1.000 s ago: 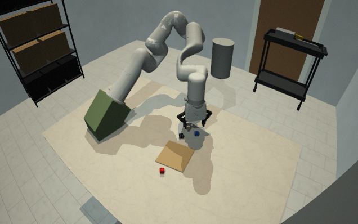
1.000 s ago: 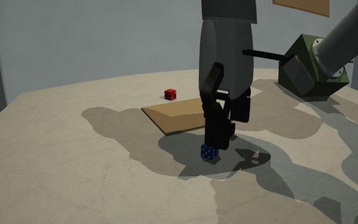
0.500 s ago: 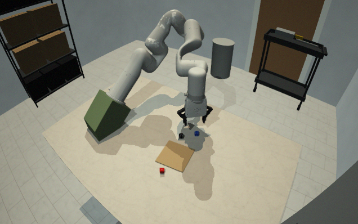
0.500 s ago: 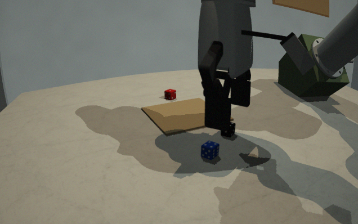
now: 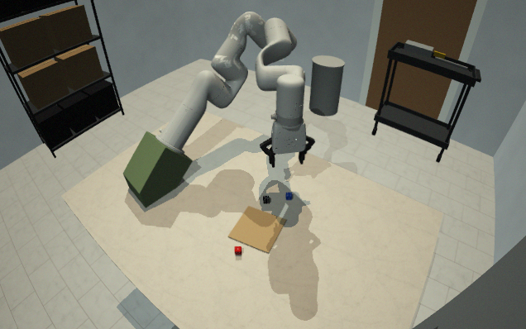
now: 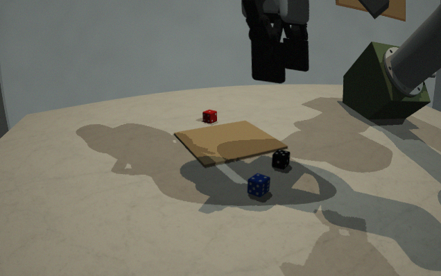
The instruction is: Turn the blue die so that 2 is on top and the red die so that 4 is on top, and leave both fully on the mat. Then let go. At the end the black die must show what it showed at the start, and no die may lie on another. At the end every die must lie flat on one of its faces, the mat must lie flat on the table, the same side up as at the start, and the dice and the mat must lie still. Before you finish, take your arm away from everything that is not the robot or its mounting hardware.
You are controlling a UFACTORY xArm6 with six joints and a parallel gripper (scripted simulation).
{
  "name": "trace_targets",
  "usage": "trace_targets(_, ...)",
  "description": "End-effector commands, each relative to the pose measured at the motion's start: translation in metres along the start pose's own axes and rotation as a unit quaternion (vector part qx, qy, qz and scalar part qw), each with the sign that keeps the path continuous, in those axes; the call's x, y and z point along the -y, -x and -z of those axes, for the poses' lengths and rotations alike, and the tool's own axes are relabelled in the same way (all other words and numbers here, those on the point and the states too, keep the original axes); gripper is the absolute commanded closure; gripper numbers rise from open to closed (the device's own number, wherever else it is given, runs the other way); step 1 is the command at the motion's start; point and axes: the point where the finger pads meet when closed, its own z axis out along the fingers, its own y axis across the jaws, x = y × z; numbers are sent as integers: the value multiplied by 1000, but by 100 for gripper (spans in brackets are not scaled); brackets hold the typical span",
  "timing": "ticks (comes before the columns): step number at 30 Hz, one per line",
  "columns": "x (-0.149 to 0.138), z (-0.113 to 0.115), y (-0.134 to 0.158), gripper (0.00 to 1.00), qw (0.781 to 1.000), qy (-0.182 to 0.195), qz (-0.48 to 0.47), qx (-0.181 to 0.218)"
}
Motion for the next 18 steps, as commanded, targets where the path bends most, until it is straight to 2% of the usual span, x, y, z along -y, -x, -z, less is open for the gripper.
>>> trace_targets(1,-1,8,-1,0,1000,1,1,-1)
trace_targets(7,-1,8,0,0,1000,1,0,-1)
trace_targets(13,-7,-1,22,0,997,1,-76,-1)
trace_targets(18,-7,-2,24,0,997,1,-82,-1)
